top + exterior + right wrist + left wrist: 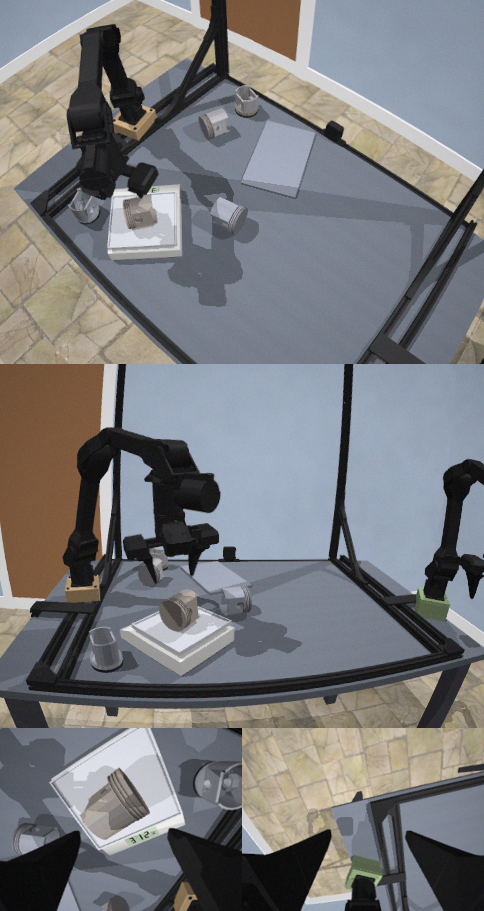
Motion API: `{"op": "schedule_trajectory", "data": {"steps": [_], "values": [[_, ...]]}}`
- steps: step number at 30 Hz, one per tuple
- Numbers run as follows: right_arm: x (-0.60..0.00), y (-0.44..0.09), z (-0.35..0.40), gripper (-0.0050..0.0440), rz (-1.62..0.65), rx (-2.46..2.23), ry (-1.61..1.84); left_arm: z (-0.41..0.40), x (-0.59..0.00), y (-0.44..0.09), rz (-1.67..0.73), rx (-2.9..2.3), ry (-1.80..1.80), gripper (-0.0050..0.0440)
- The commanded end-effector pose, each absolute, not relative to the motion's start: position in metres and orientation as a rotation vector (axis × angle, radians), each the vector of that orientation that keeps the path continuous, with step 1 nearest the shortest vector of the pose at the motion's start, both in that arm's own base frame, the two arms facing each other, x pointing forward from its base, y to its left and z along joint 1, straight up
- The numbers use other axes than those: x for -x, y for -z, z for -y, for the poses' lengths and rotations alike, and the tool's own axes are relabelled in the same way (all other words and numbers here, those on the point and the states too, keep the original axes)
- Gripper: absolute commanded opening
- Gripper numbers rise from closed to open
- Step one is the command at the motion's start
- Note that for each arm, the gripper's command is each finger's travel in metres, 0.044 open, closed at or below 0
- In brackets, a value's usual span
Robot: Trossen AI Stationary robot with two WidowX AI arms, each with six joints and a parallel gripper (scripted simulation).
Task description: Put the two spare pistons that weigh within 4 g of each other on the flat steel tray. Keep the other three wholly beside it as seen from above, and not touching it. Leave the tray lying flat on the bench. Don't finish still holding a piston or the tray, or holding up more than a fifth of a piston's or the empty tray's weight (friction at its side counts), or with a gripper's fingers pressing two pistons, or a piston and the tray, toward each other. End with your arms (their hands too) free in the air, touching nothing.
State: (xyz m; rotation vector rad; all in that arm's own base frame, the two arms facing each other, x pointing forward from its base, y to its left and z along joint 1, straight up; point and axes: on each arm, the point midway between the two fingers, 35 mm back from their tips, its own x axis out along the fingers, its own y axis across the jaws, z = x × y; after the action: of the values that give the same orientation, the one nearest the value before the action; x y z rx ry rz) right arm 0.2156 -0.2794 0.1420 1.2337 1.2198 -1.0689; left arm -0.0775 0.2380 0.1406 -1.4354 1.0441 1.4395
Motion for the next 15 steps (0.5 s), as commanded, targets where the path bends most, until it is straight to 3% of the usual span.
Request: {"op": "schedule_trajectory", "data": {"steps": [1, 15], "values": [[-0.2147, -0.1413, 0.2792, 0.0378, -1.171, -1.322, 1.126, -0.2378, 0.0771, -0.1406, -1.044, 1.436, -1.436, 0.044], [-0.2147, -0.1413, 0.2792, 0.0378, -0.99, -1.592, 1.303, -0.2378, 0.0771, -0.1406, -1.044, 1.436, -1.436, 0.044]]}}
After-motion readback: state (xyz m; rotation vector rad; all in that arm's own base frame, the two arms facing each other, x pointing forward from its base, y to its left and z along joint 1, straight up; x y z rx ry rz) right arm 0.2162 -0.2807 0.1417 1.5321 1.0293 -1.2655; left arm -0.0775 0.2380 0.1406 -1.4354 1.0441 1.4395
